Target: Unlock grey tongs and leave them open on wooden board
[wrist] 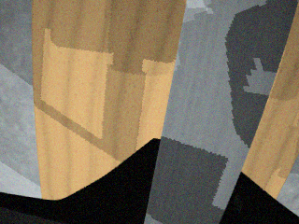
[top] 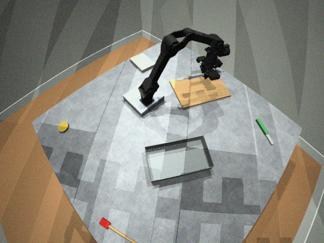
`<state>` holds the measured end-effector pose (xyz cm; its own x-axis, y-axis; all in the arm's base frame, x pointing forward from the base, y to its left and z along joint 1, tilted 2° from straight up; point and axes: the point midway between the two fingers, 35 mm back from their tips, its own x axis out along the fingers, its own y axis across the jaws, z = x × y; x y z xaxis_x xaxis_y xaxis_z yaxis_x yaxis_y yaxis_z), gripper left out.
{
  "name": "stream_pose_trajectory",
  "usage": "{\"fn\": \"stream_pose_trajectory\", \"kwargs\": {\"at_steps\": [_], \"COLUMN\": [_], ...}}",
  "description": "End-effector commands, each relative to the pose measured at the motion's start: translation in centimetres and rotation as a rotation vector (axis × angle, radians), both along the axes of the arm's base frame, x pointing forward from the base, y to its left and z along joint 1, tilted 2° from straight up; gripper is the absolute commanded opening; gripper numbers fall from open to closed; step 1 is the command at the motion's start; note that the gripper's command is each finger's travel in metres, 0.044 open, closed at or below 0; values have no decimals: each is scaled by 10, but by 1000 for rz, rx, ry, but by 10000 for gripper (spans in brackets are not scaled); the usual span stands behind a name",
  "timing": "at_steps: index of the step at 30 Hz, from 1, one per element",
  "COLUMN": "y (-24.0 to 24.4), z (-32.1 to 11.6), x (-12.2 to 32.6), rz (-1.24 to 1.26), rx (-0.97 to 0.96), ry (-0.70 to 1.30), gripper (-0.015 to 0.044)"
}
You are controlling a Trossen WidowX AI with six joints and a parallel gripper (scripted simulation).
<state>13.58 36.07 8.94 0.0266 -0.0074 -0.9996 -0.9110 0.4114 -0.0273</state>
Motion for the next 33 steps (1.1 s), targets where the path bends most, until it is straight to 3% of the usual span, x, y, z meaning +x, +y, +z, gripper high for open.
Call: {"fn": "stream_pose_trajectory", "kwargs": {"at_steps": [1, 33], "y": [0, -5], "z": [-5, -56], "x": [0, -1], "rz": [-1, -1], "rx": [4, 3], "ry": [4, 4], "gripper": [-150, -150]}}
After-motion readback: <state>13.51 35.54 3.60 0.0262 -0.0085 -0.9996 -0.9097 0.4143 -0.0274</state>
